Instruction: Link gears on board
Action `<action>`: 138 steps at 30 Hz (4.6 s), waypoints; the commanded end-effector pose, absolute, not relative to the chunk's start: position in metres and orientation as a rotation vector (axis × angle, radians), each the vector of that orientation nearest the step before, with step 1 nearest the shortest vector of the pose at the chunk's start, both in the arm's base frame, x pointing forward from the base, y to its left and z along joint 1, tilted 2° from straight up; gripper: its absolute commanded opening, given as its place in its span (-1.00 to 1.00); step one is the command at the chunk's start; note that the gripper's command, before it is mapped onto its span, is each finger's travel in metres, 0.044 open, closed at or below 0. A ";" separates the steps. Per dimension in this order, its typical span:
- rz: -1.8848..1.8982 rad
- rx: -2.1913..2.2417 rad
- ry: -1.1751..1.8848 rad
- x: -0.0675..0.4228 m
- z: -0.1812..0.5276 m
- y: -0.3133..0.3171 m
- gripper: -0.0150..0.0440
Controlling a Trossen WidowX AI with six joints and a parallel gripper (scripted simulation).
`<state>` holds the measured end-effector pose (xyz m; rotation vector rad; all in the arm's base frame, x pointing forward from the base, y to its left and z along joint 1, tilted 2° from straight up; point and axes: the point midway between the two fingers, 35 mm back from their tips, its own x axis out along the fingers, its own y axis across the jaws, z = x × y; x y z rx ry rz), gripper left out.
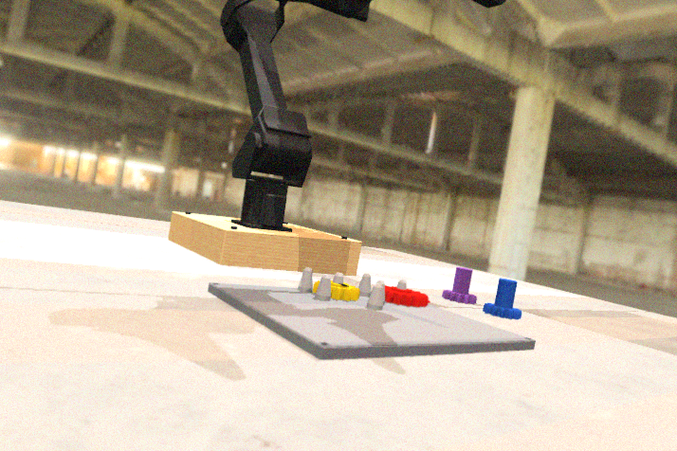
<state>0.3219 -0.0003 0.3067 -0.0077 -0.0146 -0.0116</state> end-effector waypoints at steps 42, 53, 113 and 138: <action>0.150 -0.182 1.542 0.211 0.044 0.179 1.00; 0.150 -0.182 1.542 0.211 0.026 0.179 1.00; 0.151 -0.182 1.541 0.222 0.076 0.187 -0.49; 0.151 -0.182 1.541 0.221 0.133 0.186 -0.49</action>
